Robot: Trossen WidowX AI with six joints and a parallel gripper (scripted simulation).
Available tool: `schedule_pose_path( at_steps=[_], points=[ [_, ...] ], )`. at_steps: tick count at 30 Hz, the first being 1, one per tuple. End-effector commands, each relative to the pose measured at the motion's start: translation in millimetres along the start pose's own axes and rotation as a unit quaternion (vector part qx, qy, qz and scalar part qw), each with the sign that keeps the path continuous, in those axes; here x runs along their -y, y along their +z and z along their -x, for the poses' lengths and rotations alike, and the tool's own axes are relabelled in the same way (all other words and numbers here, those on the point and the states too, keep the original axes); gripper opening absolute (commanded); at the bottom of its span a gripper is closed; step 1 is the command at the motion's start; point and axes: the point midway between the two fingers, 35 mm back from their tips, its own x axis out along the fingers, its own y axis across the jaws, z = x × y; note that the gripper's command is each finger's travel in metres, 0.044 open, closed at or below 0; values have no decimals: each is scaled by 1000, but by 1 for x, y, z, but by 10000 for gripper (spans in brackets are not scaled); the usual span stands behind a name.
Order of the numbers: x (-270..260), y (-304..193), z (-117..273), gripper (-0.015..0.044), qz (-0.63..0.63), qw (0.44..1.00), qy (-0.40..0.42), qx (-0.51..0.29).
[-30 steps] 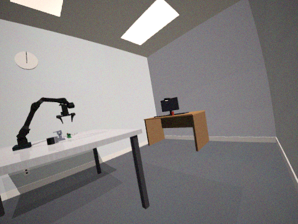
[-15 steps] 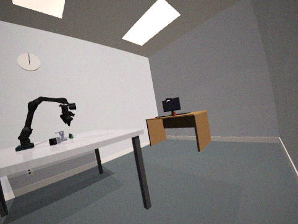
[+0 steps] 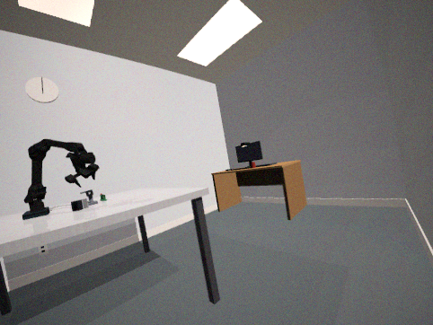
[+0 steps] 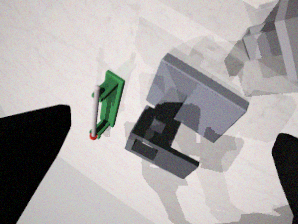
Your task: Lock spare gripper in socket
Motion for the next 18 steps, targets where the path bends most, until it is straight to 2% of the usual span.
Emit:
schedule_pose_path(
  at_steps=[1,3,18],
  points=[
    [58,5,26,440,-410,906,94,-43],
    [65,5,29,440,-459,881,107,-50],
    [63,6,25,440,-461,879,108,-51]
  ],
)
